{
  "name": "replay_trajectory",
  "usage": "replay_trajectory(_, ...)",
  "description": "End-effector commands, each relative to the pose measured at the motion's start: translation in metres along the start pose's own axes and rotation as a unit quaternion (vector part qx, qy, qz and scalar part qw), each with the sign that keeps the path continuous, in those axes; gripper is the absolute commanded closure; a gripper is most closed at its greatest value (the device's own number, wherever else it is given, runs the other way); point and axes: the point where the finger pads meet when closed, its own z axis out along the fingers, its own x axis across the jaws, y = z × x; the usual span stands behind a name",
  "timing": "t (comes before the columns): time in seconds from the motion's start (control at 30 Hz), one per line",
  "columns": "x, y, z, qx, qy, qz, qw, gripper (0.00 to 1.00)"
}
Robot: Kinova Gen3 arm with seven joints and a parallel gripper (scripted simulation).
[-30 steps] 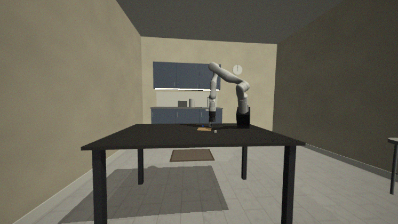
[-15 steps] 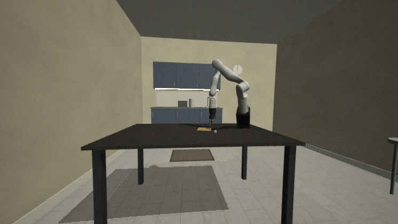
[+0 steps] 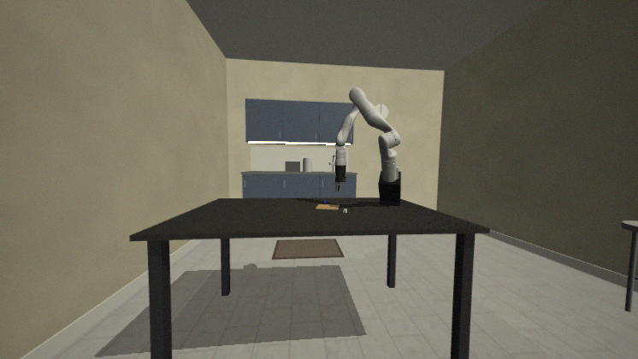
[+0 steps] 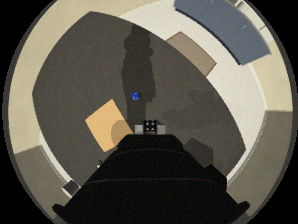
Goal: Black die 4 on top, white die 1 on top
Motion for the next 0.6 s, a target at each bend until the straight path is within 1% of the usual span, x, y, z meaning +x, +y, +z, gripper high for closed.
replay_trajectory(0.0, 0.0043, -0.0057, -0.0099, 0.009, -0.001, 0.006, 1.000, 0.60)
replay_trajectory(0.57, 0.0017, -0.0063, -0.0114, 0.009, 0.000, 0.014, 1.000, 0.60)
